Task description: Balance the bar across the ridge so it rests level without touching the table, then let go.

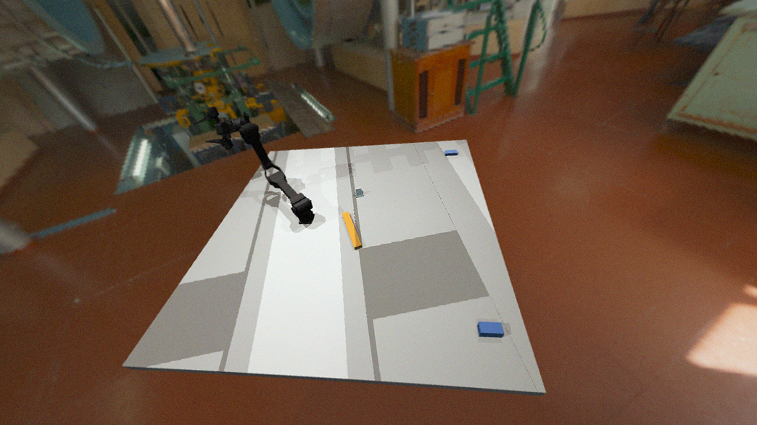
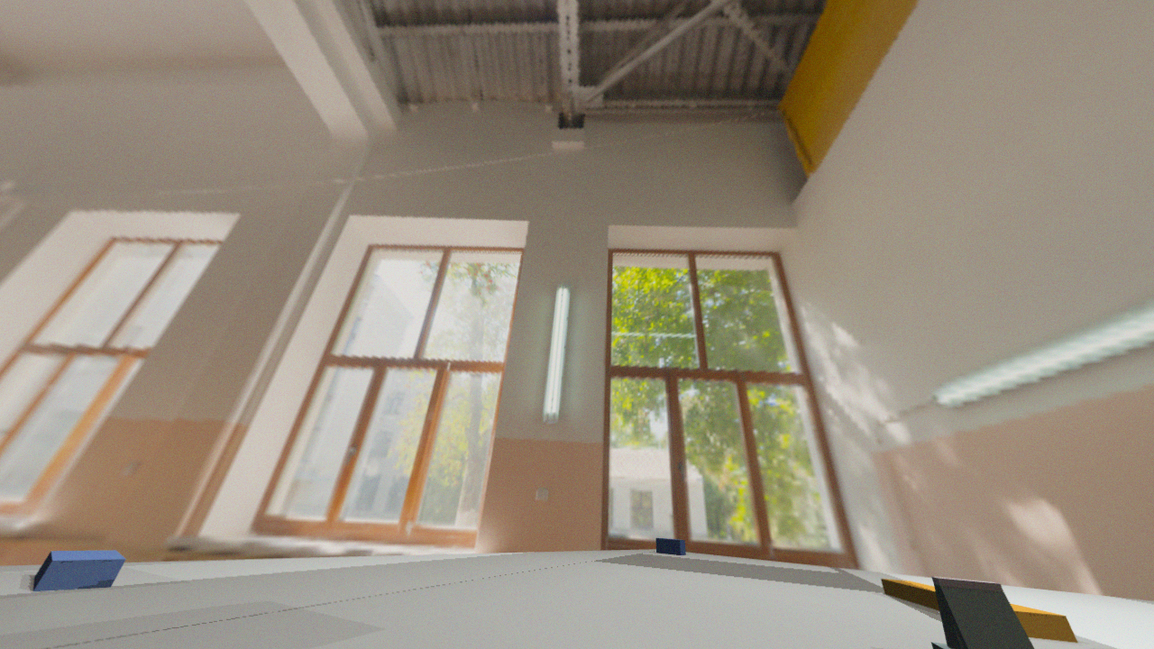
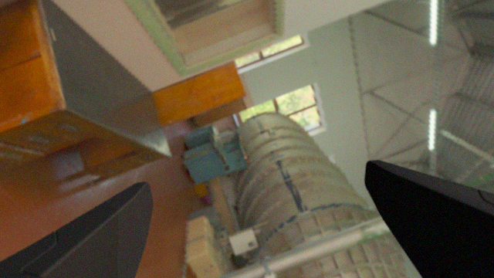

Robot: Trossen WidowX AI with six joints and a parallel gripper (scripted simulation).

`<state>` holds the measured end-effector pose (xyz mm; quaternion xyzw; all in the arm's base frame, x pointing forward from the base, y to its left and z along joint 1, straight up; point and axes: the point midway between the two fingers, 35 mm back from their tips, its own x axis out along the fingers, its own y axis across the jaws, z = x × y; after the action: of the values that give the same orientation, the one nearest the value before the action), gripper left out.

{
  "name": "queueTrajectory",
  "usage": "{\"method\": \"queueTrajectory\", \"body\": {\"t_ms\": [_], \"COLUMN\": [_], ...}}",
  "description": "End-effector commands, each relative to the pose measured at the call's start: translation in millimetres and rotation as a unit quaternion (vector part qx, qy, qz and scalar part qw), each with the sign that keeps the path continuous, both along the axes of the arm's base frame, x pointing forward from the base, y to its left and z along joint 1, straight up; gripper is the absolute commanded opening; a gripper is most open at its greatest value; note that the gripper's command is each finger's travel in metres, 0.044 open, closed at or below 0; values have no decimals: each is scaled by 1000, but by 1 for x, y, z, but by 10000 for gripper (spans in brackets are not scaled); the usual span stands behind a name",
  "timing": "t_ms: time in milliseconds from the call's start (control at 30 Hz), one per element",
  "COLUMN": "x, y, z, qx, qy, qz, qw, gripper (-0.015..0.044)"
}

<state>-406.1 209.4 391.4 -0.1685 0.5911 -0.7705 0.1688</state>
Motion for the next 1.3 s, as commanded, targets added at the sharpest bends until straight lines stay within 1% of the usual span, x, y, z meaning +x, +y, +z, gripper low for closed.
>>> {"method": "queueTrajectory", "body": {"t_ms": [0, 67, 100, 333, 567, 733, 933, 1100, 1267], "x": [0, 4, 7, 40, 95, 147, 220, 287, 357], "y": [-1, -9, -15, -64, -121, -165, -219, -261, -299], "z": [2, 17, 28, 105, 174, 212, 243, 253, 250], "qx": [4, 33, 54, 191, 298, 354, 396, 411, 407], "qy": [4, 32, 54, 211, 371, 483, 608, 700, 780], "qz": [-1, -6, -10, -40, -72, -95, -124, -146, -168], "qw": [1000, 999, 997, 958, 877, 796, 677, 565, 444], "gripper": [374, 321, 315, 315, 315, 315, 315, 315, 315]}}
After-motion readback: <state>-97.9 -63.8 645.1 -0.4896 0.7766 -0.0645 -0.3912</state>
